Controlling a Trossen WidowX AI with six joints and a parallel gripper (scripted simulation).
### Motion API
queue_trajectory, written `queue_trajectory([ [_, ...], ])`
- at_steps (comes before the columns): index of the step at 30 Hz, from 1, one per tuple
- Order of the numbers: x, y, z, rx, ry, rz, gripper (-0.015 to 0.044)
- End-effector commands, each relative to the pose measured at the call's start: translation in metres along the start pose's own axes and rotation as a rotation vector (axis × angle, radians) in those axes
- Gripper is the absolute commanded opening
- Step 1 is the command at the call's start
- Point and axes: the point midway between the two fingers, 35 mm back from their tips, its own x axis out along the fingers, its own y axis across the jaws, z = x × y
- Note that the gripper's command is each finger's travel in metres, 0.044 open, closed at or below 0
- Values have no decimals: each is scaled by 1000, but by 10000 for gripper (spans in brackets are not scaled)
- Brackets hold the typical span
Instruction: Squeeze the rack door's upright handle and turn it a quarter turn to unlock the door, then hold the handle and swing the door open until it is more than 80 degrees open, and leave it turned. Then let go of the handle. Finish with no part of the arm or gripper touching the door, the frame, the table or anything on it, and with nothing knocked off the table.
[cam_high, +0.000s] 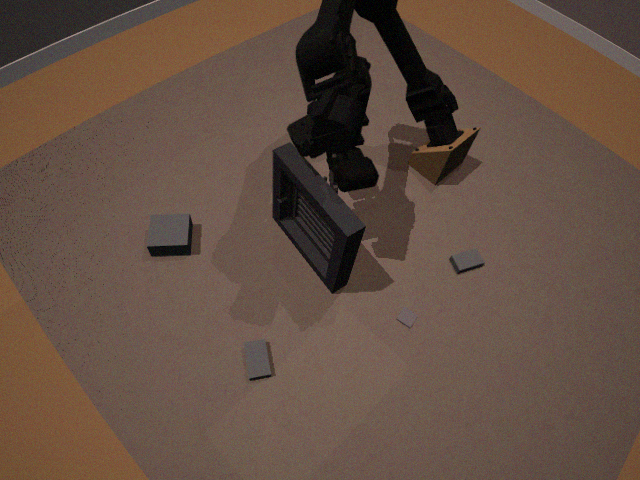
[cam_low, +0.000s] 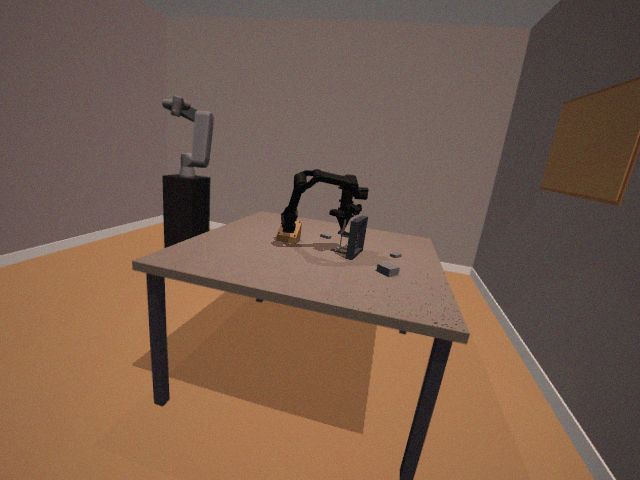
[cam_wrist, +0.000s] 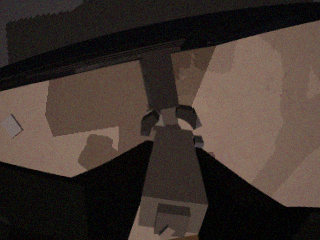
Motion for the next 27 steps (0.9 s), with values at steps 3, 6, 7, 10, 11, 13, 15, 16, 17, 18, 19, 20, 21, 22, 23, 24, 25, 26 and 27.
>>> queue_trajectory([
  [3,1,0,-1,290,3,-3,11],
  [6,1,0,-1,438,2,-3,11],
  [7,1,0,-1,487,2,-3,11],
  [10,1,0,-1,635,2,-3,11],
  [11,1,0,-1,684,2,-4,11],
  [13,1,0,-1,783,2,-4,11],
  [15,1,0,-1,881,2,-4,11],
  [16,1,0,-1,931,2,-4,11],
  [17,1,0,-1,980,1,-4,11],
  [18,1,0,-1,1029,1,-4,11],
  [19,1,0,-1,1078,1,-4,11],
  [20,1,0,-1,1128,1,-4,11],
  [21,1,0,-1,1177,1,-4,11],
  [22,1,0,-1,1226,1,-4,11],
  [23,1,0,-1,1276,1,-4,11],
  [24,1,0,-1,1325,1,-4,11],
  [25,1,0,-1,1374,1,-4,11],
  [26,1,0,-1,1423,1,-4,11],
  [27,1,0,-1,1473,0,-4,11],
])
